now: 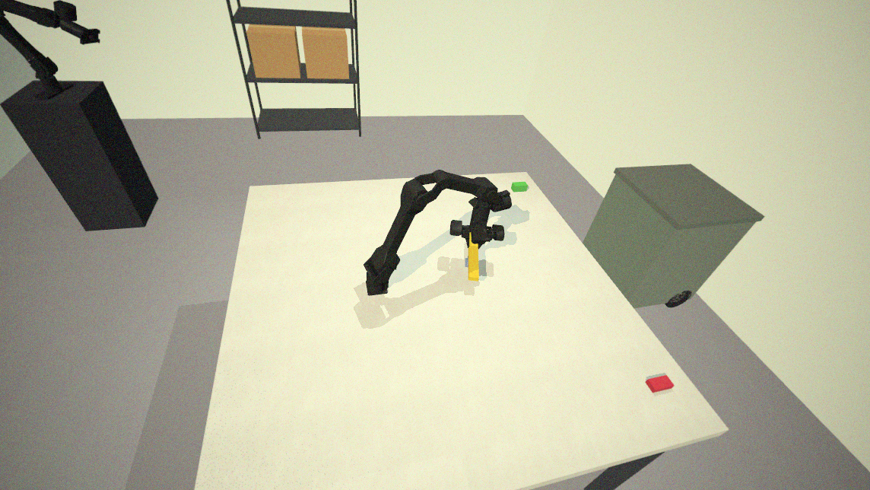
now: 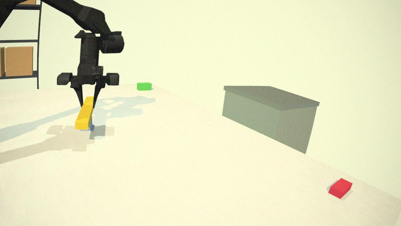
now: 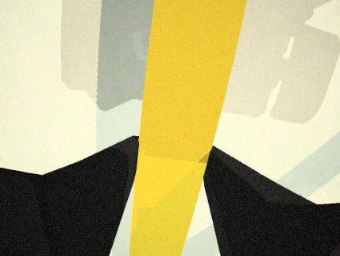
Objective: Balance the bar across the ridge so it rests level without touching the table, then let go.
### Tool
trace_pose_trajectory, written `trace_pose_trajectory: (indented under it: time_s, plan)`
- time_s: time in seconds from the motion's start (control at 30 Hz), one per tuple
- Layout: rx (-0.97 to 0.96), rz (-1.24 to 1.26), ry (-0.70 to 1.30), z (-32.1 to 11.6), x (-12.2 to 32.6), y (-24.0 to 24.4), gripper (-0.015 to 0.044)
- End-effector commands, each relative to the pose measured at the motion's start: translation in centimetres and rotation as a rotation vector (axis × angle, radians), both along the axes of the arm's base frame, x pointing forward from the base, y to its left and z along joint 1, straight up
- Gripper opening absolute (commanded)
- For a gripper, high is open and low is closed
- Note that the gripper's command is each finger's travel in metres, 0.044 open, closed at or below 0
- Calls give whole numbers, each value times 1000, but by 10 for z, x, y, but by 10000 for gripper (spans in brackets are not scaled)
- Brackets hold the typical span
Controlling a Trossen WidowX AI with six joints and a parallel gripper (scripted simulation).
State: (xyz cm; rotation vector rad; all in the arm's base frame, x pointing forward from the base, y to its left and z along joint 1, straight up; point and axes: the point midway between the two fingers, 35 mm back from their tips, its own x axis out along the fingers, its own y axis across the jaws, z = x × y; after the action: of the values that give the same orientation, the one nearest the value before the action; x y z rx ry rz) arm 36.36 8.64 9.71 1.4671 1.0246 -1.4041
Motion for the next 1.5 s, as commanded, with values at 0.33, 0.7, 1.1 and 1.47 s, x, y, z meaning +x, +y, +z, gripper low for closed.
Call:
trace_pose_trajectory:
  time_s: [0.33, 0.7, 1.1, 1.47]
  plan:
    - [0, 0, 0, 0, 0, 0, 0]
    - [0, 0, 0, 0, 0, 0, 0]
    - [0, 0, 0, 0, 0, 0, 105]
    - [0, 0, 0, 0, 0, 0, 167]
